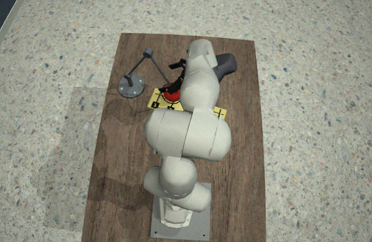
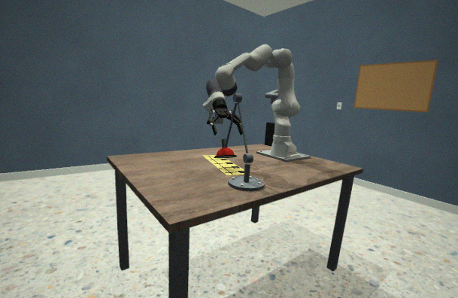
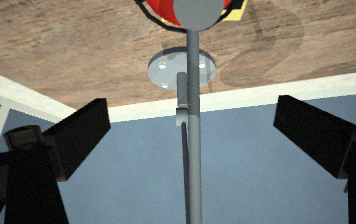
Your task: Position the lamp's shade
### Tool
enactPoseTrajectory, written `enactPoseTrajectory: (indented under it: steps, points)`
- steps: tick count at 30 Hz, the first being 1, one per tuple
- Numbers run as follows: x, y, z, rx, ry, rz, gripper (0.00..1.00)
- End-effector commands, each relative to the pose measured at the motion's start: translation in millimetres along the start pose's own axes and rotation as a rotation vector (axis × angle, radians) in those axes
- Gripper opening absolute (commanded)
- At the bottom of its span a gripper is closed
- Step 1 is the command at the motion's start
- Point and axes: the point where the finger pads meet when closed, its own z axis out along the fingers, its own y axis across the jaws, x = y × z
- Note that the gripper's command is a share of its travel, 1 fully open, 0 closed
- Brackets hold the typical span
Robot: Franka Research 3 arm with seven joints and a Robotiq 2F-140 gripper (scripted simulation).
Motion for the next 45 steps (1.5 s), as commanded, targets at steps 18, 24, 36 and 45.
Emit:
enactPoseTrajectory:
  steps: [18, 24, 36, 45]
  points:
    - [0, 0, -0.1, 0.0, 0.0, 0.0, 1.0]
    - [0, 0, -17.4, 0.0, 0.0, 0.0, 1.0]
    - [0, 1, -65.0, 0.0, 0.0, 0.0, 1.0]
    - [0, -1, -98.3, 0.013, 0.003, -0.006, 1.0]
